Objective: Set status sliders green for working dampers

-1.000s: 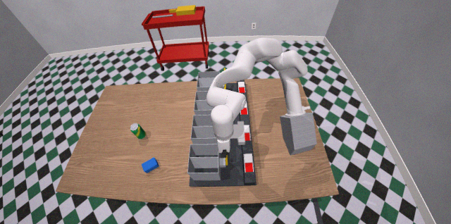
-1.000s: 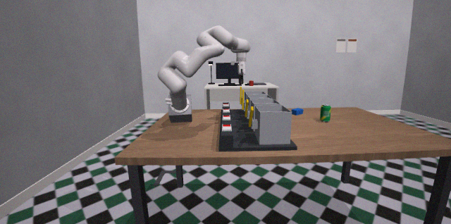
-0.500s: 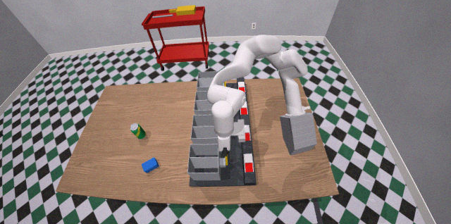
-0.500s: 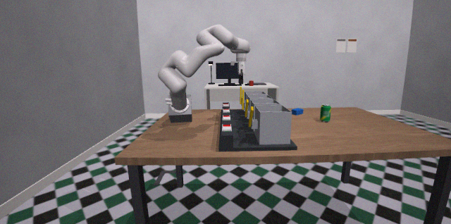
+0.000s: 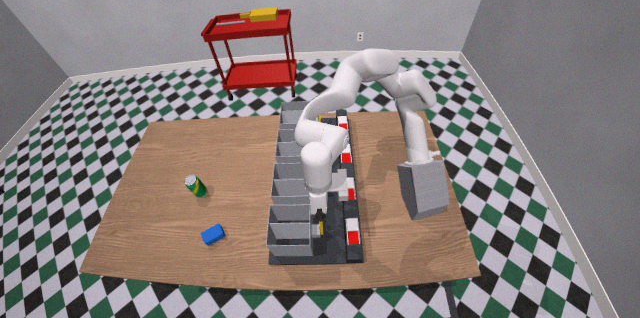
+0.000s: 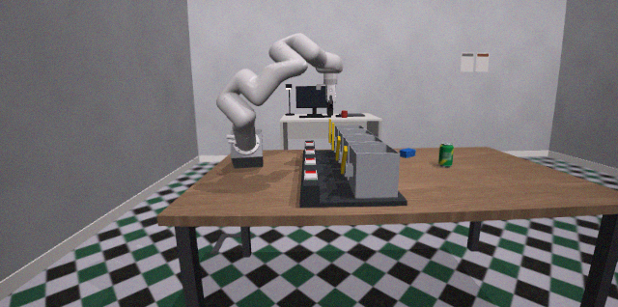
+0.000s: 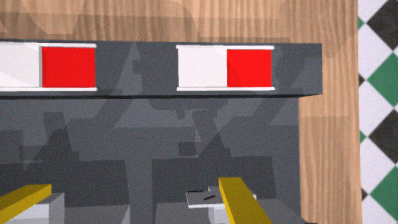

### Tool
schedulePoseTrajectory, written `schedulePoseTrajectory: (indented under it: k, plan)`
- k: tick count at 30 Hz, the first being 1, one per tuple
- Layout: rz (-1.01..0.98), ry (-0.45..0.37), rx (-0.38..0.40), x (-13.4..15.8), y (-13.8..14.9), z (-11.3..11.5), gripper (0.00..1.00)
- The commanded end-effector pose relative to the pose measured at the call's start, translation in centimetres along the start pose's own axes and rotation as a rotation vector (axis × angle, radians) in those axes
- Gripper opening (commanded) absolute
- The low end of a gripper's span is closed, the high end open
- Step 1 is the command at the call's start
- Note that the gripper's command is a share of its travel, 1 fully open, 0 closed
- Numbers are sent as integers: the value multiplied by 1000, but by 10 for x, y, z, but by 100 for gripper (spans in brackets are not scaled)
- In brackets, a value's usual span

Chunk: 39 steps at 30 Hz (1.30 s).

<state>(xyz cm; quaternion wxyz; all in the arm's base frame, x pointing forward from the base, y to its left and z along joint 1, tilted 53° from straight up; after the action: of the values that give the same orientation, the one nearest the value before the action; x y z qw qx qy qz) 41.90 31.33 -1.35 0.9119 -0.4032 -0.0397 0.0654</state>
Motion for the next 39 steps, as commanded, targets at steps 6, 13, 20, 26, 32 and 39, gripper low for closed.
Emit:
schedulePoseTrajectory:
  k: [6, 13, 20, 26, 32, 39]
  plan:
    - [-1, -3, 3, 1, 0, 2, 39]
    - [-1, -3, 3, 1, 0, 1, 39]
    - [-1, -3, 3, 1, 0, -4, 39]
    - [-1, -3, 3, 1, 0, -13, 39]
    - [-1, -3, 3, 1, 0, -21, 39]
    - [-1, -3, 3, 1, 0, -37, 39]
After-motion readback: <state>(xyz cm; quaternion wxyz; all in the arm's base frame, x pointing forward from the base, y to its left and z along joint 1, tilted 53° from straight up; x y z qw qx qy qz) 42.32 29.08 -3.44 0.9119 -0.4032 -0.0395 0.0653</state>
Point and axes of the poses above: the point where the finger pads meet when closed, its own z axis back along the fingers, its own y axis across the jaws, x = y × z, the point moved 6 cm from there along z, back along the fingers, and after that the axes turned 9 degrees about z, right-handed, at the moved point
